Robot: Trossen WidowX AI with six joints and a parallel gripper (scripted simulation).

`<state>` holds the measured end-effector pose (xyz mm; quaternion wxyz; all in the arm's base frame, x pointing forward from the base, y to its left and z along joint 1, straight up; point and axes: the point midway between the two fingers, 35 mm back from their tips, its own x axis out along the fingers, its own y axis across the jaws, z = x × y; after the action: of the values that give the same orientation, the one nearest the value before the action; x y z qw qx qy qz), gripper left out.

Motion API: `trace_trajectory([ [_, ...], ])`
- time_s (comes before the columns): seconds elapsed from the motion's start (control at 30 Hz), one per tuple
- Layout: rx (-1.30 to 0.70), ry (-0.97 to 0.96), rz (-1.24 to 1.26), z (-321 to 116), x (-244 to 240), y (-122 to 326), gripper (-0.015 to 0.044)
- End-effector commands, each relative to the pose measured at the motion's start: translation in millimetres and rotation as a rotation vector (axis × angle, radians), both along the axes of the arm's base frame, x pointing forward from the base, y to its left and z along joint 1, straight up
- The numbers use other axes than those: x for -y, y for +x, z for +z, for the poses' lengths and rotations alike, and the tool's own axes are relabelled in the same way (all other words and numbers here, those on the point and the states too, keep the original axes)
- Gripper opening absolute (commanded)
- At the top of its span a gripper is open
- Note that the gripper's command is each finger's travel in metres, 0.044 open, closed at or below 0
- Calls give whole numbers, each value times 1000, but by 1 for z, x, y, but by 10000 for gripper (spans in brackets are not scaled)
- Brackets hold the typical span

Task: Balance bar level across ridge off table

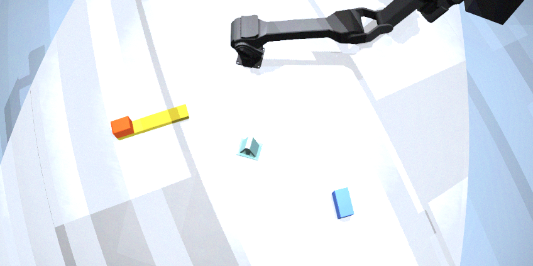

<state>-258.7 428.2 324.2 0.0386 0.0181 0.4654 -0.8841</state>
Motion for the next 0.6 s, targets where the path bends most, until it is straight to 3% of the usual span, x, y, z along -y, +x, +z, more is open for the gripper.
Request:
trace_trajectory([
  [0.0, 0, 6, -1, 1, 0, 0, 374],
  [0.1, -7, 95, -20, 13, 1, 0, 315],
  [0.57, -92, 917, -148, 122, 36, 0, 315],
])
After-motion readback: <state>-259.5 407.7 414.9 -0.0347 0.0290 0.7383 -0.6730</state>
